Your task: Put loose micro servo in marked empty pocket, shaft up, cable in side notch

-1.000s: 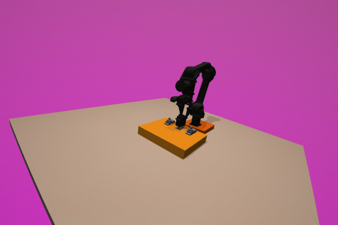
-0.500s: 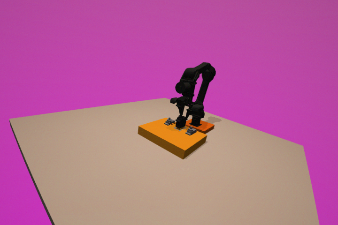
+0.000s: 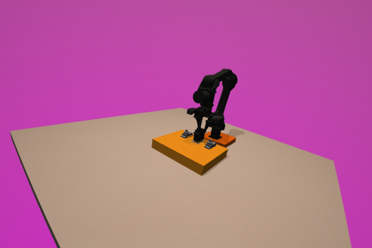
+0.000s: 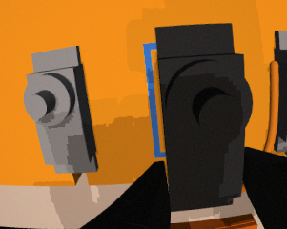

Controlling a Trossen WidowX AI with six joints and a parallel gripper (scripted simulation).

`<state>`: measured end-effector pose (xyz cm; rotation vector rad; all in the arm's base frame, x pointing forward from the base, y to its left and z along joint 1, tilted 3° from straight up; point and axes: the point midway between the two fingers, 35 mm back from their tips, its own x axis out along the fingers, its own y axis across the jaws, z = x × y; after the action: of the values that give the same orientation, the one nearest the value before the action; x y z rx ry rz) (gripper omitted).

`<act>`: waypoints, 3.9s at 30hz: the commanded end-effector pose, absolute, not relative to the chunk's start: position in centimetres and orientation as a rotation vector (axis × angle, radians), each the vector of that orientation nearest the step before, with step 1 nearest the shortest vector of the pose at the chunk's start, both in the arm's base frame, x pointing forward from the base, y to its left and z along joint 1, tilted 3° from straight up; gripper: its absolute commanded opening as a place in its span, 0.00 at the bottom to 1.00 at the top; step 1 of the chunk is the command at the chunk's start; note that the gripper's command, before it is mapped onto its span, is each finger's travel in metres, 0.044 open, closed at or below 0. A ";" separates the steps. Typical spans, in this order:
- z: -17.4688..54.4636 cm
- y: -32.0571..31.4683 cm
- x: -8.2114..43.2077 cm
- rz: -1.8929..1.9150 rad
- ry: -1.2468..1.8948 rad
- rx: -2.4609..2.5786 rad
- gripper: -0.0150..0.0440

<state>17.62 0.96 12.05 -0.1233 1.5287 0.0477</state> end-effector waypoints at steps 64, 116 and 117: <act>10.5 0.9 17.7 0.051 1.530 -0.124 0.25; 12.1 1.1 18.2 0.051 1.529 -0.124 0.25; 12.1 1.1 18.2 0.051 1.529 -0.124 0.25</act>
<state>17.95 1.03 11.94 -0.1294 1.5396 0.0512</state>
